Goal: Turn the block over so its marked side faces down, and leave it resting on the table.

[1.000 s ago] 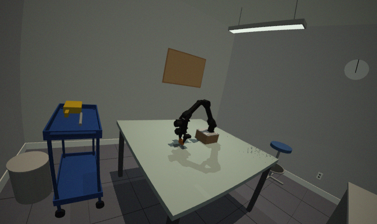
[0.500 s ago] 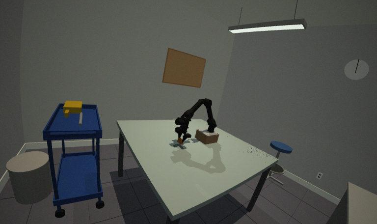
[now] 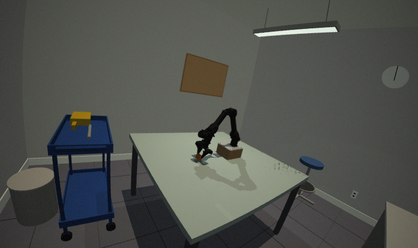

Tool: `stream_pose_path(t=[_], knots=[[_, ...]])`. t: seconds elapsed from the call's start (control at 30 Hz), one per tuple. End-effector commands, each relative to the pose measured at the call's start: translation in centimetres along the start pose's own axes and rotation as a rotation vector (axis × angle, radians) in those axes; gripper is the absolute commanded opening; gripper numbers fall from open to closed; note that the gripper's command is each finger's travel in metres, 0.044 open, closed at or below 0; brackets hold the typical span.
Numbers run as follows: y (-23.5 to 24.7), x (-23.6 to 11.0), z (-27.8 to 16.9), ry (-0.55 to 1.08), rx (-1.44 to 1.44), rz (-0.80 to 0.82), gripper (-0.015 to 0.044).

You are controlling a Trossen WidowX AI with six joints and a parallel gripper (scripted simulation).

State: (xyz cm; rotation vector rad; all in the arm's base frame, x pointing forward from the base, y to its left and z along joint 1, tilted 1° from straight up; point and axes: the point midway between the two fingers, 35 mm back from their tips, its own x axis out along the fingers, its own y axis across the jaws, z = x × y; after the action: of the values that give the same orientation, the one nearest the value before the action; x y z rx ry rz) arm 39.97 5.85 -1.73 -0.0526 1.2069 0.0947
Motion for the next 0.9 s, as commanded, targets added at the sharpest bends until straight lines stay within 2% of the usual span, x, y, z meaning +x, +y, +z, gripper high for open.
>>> stream_pose_path(t=[0.0,0.57,0.87], knots=[[0.0,-0.2,0.1,-0.055,0.001,-0.003,0.0],[-0.1,-0.9,-0.7,-0.267,0.004,-0.002,0.0],[0.0,1.1,-0.3,-0.374,0.002,-0.002,0.0]])
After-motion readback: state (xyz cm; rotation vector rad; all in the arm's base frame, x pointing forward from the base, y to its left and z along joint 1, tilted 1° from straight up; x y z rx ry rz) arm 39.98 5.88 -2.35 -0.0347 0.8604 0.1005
